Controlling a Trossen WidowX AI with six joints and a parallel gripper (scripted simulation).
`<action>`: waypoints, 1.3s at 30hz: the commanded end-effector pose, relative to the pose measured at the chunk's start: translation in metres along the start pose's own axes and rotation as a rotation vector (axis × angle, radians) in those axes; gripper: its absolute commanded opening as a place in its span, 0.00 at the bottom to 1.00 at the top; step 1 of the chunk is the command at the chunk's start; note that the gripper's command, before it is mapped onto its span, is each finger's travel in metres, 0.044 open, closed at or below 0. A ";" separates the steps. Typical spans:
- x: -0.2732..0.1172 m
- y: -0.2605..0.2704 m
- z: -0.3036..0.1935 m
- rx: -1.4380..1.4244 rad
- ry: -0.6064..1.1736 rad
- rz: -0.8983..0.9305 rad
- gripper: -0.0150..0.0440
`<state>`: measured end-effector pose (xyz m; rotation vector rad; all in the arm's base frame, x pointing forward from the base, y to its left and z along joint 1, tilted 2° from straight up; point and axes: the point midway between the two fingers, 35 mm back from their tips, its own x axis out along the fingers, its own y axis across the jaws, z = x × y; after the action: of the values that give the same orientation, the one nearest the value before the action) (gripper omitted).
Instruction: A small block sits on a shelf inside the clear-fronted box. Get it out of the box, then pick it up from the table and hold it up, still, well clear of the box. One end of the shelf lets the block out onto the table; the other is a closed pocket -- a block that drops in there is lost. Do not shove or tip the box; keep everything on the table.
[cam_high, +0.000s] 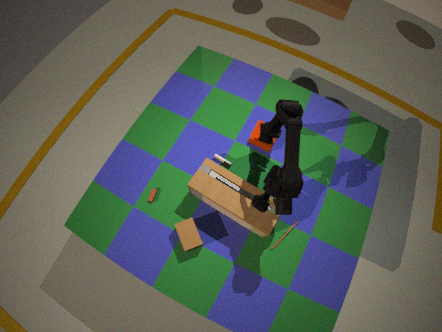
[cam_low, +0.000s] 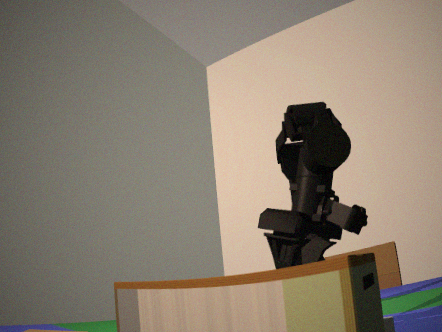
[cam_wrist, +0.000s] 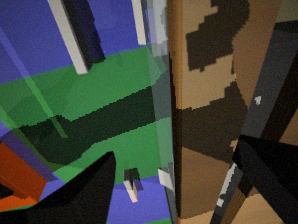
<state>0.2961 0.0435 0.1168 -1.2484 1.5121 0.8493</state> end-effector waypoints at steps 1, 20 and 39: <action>0.010 0.001 0.003 -0.006 0.003 0.012 0.93; 0.022 0.000 -0.001 -0.001 0.001 0.002 0.93; 0.039 0.000 -0.048 -0.001 0.007 0.002 0.93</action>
<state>0.2863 -0.0041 0.0924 -1.2490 1.5203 0.8578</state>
